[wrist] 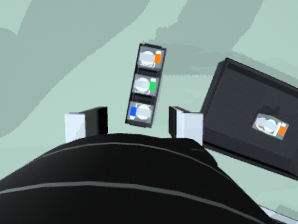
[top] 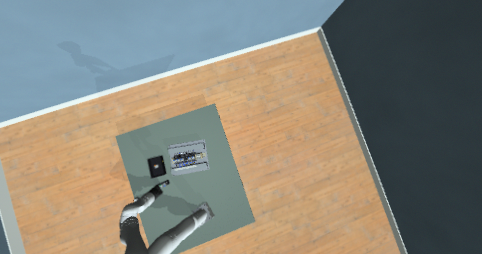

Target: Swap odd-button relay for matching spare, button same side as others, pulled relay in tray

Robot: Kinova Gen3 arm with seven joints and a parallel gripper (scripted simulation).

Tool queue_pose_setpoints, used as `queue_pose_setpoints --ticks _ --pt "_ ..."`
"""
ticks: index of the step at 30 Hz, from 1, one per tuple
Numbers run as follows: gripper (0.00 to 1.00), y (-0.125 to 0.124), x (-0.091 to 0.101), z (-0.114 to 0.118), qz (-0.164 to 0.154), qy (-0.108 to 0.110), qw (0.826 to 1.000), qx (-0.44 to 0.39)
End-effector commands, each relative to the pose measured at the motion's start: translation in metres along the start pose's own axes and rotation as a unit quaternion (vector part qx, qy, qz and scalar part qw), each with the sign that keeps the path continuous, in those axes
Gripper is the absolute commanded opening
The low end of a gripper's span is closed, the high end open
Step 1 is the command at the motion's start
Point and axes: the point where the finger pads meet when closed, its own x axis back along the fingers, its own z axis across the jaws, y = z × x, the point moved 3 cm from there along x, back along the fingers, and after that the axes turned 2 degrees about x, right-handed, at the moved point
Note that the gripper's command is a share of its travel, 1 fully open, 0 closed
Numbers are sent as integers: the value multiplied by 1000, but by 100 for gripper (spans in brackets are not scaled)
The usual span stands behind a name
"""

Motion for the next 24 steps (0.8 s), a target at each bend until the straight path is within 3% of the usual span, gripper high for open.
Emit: queue_pose_setpoints --ticks 1,24 --pt "100 0 1 0 -1 1 1000 -15" --pt "100 0 1 0 -1 2 995 -96"
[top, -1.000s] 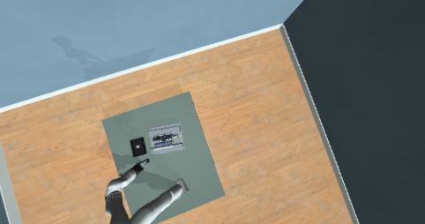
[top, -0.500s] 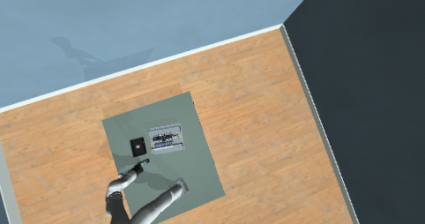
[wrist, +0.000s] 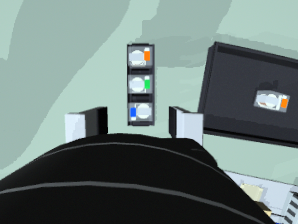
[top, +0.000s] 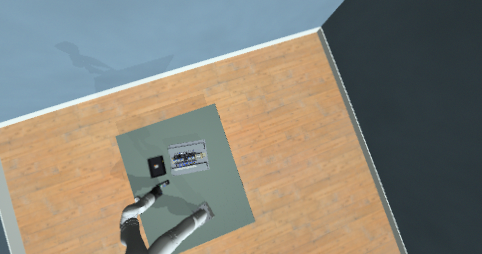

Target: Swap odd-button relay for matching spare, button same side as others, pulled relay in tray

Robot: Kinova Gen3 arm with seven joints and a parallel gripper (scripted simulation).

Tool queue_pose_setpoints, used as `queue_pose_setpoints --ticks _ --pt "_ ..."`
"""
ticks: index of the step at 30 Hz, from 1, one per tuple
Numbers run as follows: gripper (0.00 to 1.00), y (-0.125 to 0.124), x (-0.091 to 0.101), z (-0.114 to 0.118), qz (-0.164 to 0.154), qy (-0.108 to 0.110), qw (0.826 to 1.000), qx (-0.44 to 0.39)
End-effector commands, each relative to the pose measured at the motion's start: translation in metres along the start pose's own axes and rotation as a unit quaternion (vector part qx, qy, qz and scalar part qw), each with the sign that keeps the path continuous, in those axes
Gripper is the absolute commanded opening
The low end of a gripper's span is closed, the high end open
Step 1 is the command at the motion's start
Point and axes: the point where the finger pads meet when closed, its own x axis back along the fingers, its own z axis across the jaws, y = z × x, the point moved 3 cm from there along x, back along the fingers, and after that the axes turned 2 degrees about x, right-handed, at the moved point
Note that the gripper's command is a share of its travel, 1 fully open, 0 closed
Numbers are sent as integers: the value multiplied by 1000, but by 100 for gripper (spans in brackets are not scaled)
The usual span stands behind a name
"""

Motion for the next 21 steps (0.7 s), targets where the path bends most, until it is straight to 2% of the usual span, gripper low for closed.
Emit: queue_pose_setpoints --ticks 1,21 --pt "100 0 -2 0 0 1 1000 0" --pt "100 0 -38 2 1 5 1000 -1"
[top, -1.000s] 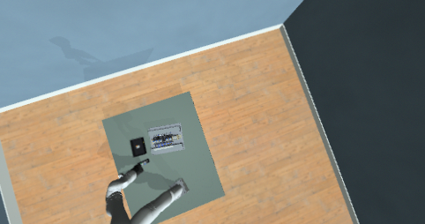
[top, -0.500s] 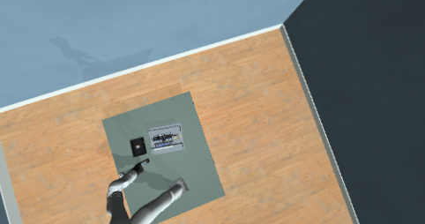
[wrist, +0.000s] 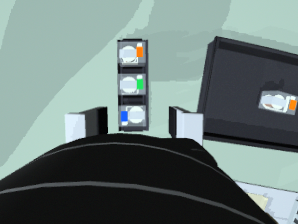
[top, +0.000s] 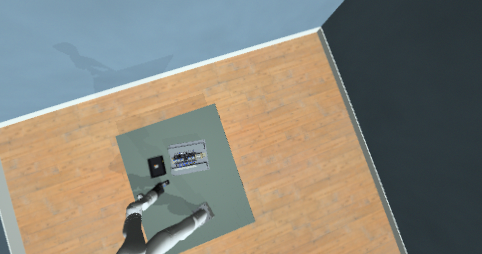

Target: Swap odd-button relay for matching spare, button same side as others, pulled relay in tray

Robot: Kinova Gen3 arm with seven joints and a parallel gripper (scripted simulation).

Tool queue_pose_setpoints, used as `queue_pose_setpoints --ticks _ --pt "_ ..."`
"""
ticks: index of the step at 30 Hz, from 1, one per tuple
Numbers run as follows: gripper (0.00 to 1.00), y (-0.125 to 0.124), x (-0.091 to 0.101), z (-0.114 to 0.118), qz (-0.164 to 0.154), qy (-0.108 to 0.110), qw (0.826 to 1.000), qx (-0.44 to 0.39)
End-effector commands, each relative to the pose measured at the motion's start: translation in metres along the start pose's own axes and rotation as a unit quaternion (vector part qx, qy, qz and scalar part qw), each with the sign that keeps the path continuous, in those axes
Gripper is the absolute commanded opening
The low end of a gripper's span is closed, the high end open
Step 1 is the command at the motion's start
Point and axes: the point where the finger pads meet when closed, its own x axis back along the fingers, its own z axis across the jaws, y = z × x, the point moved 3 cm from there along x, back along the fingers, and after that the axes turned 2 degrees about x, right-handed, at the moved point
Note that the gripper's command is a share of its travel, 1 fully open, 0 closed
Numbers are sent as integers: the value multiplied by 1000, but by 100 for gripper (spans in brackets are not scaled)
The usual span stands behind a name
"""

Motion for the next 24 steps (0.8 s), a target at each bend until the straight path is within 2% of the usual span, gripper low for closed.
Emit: queue_pose_setpoints --ticks 1,11,13,14,24 --pt "100 0 -10 -4 -2 -6 1000 1" --pt "100 0 -39 -6 -3 -9 1000 2" --pt "100 0 -39 -6 -3 -9 1000 2" --pt "100 1 -35 -2 -1 -3 1000 -1" --pt "100 0 -44 -8 -2 -7 1000 1"
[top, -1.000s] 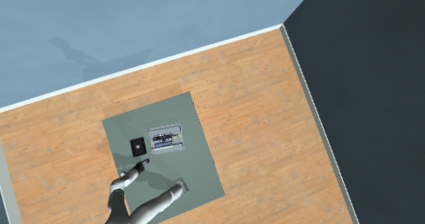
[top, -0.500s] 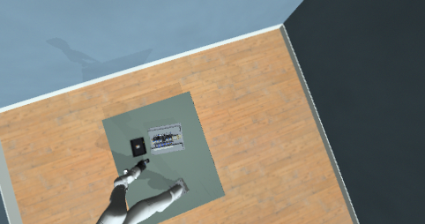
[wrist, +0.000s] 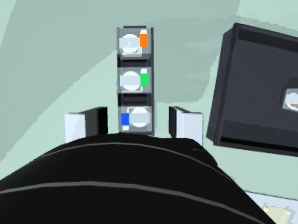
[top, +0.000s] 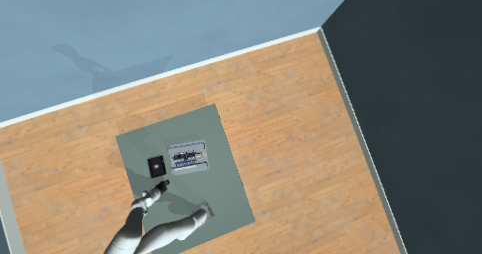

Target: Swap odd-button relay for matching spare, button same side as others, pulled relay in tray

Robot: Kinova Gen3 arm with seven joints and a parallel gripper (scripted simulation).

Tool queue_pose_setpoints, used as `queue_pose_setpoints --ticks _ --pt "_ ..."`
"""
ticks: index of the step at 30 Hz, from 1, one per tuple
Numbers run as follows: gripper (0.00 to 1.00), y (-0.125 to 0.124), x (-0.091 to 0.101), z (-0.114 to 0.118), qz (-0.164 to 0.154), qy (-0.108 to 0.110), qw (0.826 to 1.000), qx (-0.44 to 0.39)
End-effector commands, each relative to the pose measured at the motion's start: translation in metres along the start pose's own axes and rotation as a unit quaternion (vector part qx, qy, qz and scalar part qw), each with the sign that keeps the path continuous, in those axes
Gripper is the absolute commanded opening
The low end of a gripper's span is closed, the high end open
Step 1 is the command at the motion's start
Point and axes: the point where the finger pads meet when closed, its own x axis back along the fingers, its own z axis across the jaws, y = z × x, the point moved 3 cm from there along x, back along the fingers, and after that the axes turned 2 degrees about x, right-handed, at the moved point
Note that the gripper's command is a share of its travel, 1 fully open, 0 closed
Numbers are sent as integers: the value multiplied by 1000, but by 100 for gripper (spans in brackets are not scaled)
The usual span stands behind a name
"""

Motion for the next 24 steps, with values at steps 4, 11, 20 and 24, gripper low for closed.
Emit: queue_pose_setpoints --ticks 4,11,20,24 --pt "100 -1 -7 -5 -1 -5 1000 3" --pt "100 -1 -3 -4 -1 -4 1000 2" --pt "100 -1 0 -5 -1 -5 1000 3" --pt "100 -2 0 -5 -1 -6 1000 4"
